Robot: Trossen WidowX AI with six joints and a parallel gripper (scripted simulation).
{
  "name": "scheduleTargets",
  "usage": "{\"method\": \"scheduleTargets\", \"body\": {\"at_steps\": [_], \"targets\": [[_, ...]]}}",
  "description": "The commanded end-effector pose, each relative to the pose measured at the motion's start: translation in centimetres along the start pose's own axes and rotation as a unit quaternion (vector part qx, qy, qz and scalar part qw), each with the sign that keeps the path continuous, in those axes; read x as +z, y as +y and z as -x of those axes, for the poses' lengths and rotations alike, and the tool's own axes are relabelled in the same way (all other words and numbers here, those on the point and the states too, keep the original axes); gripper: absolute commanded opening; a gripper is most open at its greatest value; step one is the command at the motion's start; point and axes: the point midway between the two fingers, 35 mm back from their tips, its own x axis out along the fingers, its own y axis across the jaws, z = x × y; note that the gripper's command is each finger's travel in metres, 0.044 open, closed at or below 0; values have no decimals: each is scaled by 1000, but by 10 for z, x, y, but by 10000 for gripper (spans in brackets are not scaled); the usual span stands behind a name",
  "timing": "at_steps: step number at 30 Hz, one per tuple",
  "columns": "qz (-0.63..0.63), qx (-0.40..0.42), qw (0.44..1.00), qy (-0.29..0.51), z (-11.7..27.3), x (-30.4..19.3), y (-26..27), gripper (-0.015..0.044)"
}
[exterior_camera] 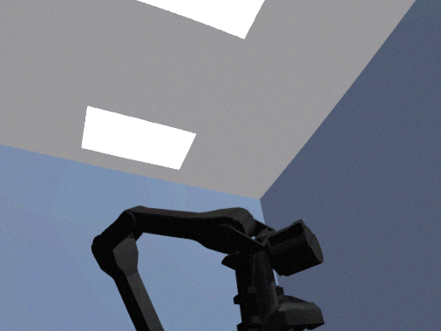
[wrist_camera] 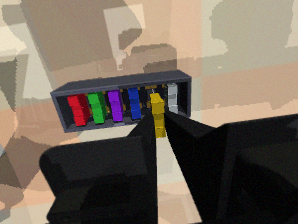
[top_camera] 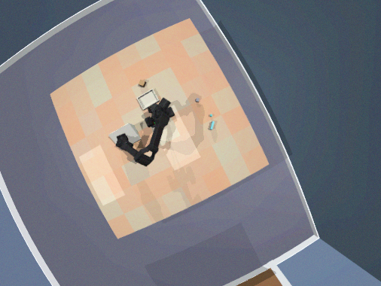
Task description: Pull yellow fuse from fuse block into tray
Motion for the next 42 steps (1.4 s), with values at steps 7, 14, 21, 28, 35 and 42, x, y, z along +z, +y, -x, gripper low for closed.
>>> {"method": "scheduleTargets", "body": {"at_steps": [7, 14, 21, 28, 35, 42], "targets": [[-3, -1, 1000, -2, 13, 1, -1, 0], [-3, -1, 1000, -3, 24, 1, 0, 0], [-3, -1, 1000, -5, 26, 16, -1, 0], [-2, -2, 1000, -10, 30, 60, 0, 0], [-2, -2, 1000, -12, 32, 103, 7, 0], [-3, -1, 1000, -12, 31, 146, 21, 0]]}}
